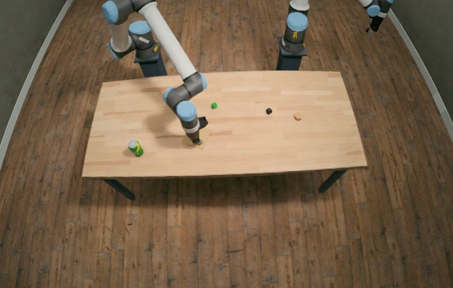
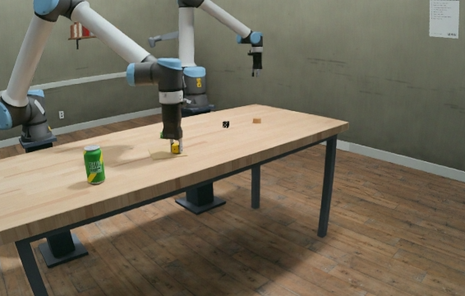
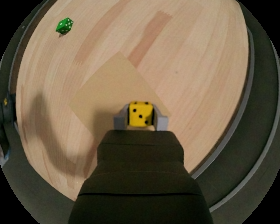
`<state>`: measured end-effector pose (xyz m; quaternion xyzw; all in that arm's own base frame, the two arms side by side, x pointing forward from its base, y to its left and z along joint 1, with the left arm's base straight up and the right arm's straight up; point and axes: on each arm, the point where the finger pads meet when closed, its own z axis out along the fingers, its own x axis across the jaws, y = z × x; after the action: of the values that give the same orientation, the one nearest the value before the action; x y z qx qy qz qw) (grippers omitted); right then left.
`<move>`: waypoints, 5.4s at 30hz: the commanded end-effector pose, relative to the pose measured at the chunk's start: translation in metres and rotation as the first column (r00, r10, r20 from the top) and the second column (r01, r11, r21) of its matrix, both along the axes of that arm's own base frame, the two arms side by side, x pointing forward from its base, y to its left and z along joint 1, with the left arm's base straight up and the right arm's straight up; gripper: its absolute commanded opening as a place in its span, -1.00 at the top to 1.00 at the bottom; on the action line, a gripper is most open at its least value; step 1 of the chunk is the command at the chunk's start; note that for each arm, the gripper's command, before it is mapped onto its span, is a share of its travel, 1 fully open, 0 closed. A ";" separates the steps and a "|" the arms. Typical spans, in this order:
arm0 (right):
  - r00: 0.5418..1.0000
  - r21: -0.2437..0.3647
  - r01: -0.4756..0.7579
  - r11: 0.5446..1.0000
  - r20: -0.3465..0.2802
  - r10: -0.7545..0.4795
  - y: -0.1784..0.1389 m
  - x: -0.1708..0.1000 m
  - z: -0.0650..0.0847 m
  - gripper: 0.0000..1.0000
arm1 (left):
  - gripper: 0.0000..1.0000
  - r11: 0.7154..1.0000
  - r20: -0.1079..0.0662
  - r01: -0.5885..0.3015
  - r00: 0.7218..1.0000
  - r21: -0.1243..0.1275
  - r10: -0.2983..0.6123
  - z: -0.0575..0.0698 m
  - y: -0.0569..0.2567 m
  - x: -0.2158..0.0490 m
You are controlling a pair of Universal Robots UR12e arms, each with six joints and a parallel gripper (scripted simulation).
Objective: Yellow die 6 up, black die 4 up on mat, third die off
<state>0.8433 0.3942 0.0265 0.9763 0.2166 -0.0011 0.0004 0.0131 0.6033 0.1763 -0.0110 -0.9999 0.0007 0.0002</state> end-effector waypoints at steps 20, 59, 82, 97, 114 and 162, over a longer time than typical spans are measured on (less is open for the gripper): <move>1.000 0.001 0.000 1.000 0.002 0.000 0.000 0.001 -0.002 -0.14 | -1.00 1.000 0.000 0.000 1.000 0.002 0.000 0.001 0.001 0.000; 1.000 0.001 0.000 1.000 0.002 0.000 0.000 0.001 -0.003 -0.14 | -1.00 1.000 0.000 0.000 1.000 0.002 0.000 0.001 0.001 0.000; 1.000 0.001 0.000 1.000 0.002 0.000 0.000 0.001 -0.003 -0.14 | -1.00 1.000 0.000 0.000 1.000 0.002 0.000 0.001 0.001 0.000; 1.000 0.001 0.000 1.000 0.002 0.000 0.000 0.001 -0.003 -0.50 | -1.00 1.000 0.000 0.000 1.000 0.002 0.000 0.001 0.001 0.000; 1.000 0.001 0.000 1.000 0.002 0.000 0.000 0.001 -0.002 -0.74 | -1.00 1.000 0.000 0.000 1.000 0.002 0.000 0.001 0.001 0.000; 1.000 0.001 0.000 1.000 0.002 0.000 0.000 0.001 0.087 -1.00 | -1.00 1.000 0.000 0.000 1.000 0.002 0.000 0.001 0.001 0.000</move>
<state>0.8434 0.3942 0.1122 0.9763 0.2166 -0.0011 0.0004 0.0131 0.6033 0.1763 -0.0110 -0.9999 0.0007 0.0002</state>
